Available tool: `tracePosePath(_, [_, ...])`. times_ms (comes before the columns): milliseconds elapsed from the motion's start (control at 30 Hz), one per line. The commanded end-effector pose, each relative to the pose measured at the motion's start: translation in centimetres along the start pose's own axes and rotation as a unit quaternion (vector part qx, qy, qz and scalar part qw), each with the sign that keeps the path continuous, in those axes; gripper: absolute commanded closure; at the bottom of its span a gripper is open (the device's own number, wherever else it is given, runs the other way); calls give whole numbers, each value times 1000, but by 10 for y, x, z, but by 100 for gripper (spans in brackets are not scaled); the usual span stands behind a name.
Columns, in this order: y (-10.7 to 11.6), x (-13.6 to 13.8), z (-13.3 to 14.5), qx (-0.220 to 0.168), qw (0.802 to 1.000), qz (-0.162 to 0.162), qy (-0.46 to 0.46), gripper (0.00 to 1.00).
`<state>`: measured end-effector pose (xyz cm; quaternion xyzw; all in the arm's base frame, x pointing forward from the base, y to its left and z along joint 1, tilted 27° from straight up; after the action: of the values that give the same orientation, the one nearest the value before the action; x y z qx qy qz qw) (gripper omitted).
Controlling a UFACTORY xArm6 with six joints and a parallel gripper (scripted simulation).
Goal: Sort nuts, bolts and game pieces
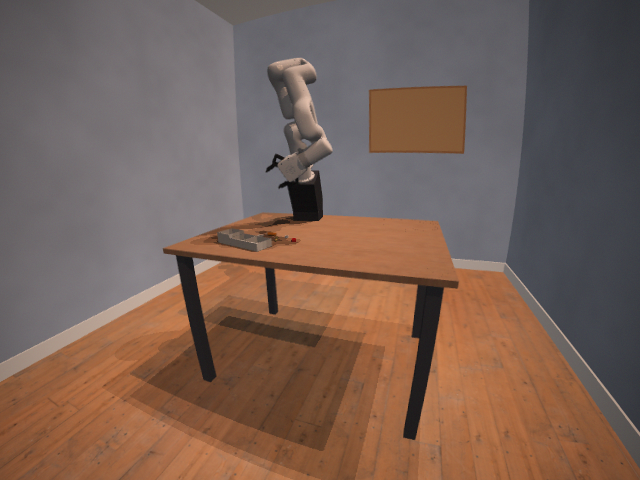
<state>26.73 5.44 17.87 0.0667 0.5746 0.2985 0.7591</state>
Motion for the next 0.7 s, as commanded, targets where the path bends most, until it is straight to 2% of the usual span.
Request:
tracePosePath(0, [0,0,1,0,1000,0,-1,0])
tracePosePath(533, [0,0,1,0,1000,0,-1,0])
tracePosePath(567, [-4,7,2,0,1000,0,-1,93])
tracePosePath(667, [-15,29,5,0,1000,0,-1,93])
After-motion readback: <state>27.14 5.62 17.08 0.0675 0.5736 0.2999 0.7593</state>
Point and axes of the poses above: the point where the finger pads meet when closed, its own y axis back along the fingers, its own x axis across the jaws, z = x × y, the point moved 4 cm from there along y, back along the fingers, and after that the axes turned 13 degrees about -y, right-handed, at the moved point
